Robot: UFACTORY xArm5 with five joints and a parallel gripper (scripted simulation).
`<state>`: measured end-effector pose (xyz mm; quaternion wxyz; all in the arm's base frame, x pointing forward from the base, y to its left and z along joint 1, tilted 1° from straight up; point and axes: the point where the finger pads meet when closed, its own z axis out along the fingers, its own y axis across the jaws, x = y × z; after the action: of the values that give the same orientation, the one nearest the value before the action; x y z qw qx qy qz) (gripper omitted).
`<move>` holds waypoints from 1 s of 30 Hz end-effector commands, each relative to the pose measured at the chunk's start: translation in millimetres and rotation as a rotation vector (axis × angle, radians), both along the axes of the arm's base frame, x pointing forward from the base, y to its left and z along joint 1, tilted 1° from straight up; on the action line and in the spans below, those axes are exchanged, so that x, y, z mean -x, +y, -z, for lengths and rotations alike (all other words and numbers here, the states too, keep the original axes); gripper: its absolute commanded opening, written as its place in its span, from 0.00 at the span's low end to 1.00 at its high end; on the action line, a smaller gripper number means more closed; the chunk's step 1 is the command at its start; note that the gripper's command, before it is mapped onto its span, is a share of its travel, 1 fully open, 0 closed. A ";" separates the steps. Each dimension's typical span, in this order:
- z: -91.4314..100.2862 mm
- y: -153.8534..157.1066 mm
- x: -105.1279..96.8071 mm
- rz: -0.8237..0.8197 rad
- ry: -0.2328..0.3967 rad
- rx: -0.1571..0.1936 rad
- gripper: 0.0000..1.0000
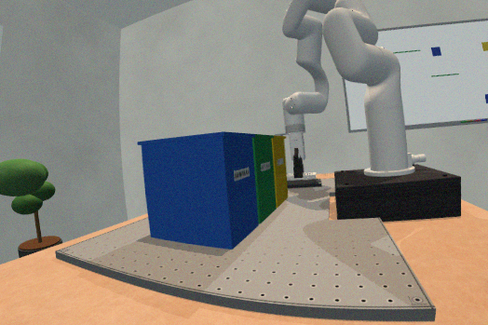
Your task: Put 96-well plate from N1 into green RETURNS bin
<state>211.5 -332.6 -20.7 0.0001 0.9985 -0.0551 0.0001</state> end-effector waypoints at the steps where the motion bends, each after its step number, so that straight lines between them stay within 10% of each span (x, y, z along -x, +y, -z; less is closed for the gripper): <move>1: -4.1 -1.2 -0.7 0.000 -0.002 0.003 0.00; 30: -30.2 -1.4 -0.4 0.000 -0.002 0.003 0.00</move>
<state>211.2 -332.9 3.2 0.0002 0.9985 -0.0551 0.0002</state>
